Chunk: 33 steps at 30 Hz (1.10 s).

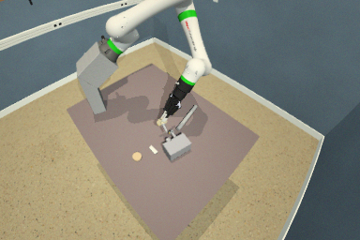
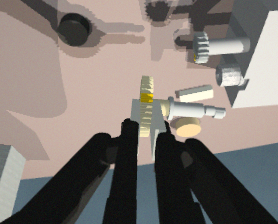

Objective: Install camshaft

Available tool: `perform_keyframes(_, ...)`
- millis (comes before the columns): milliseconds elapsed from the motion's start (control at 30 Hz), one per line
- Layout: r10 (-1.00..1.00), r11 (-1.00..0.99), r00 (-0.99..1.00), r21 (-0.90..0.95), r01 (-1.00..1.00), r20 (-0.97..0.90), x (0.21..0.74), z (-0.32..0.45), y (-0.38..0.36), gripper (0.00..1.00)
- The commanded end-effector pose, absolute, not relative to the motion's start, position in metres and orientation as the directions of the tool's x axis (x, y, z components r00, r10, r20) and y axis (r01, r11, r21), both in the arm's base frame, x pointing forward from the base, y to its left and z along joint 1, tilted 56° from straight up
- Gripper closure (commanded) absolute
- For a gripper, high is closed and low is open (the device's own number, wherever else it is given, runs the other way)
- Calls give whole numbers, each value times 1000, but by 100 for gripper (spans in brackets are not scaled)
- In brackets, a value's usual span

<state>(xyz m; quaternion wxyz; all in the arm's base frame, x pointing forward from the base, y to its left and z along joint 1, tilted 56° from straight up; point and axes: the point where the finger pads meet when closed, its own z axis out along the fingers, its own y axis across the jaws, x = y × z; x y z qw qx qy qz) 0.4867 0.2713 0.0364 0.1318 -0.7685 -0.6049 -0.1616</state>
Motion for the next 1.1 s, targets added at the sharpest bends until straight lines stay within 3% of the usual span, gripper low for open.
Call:
perform_keyframes(0, 979, -114, 98, 78, 990, 178, 481, 30, 270, 86)
perform_keyframes(1067, 990, -85, 73, 89, 992, 123, 487, -3, 317, 86)
